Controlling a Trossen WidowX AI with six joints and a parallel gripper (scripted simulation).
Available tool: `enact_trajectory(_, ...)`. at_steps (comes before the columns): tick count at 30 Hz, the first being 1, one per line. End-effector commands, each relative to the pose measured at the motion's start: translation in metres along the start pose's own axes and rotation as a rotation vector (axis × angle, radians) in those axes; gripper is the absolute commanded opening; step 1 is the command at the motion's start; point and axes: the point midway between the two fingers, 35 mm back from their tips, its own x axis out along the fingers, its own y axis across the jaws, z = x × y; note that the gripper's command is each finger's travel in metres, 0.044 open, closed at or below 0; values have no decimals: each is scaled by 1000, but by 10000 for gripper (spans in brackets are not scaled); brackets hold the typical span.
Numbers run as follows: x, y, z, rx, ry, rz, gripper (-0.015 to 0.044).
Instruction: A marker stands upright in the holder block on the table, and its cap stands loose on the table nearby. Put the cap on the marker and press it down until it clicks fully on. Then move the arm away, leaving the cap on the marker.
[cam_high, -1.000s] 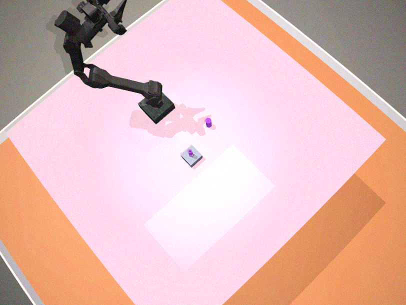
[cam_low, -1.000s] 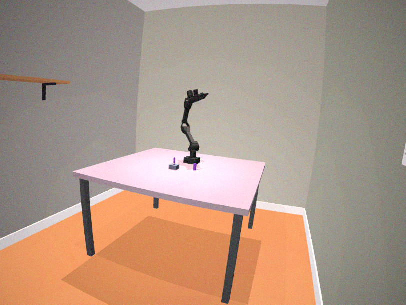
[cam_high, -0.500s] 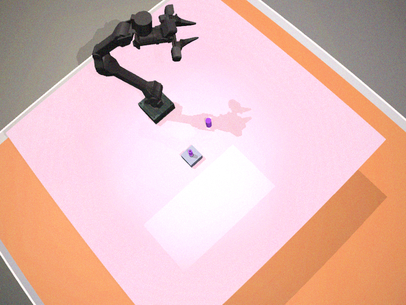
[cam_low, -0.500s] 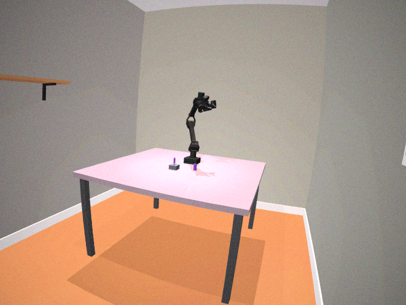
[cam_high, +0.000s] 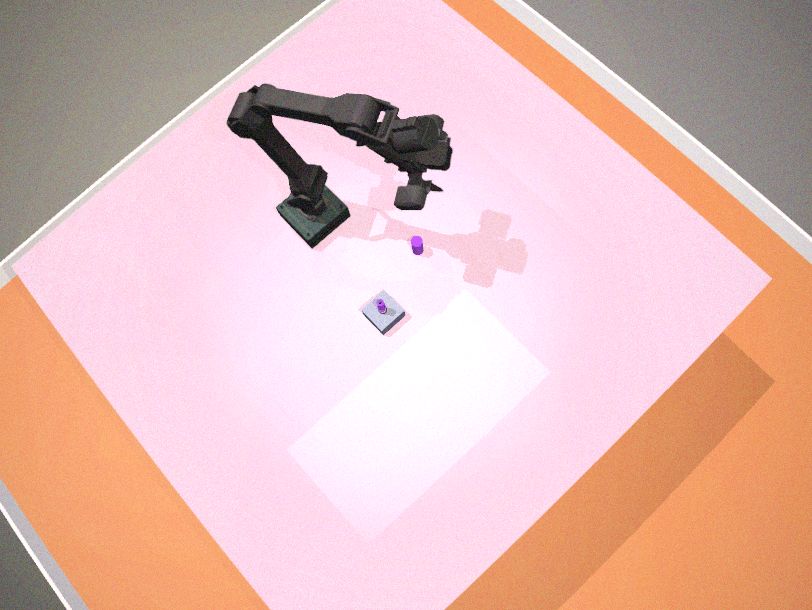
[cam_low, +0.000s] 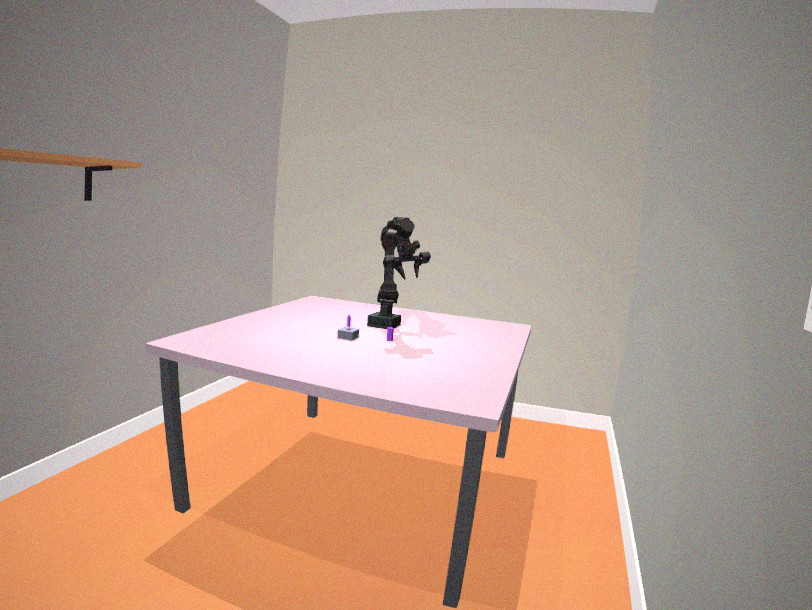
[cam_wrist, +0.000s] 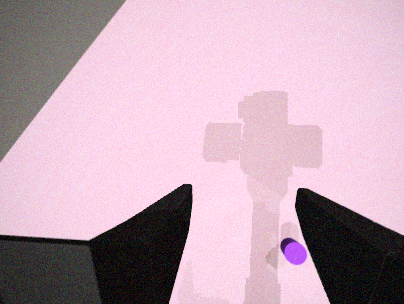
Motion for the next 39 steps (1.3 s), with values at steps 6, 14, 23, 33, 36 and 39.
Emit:
enact_trajectory(6,87,-68,-100,-33,535,-138,235)
enact_trajectory(14,106,-75,-118,-37,579,-142,235)
enact_trajectory(23,133,-79,-135,-37,579,-142,235)
enact_trajectory(33,143,-80,-140,-37,579,-142,235)
enact_trajectory(36,147,-81,-143,-37,579,-142,235)
enact_trajectory(39,151,-82,-145,-37,579,-142,235)
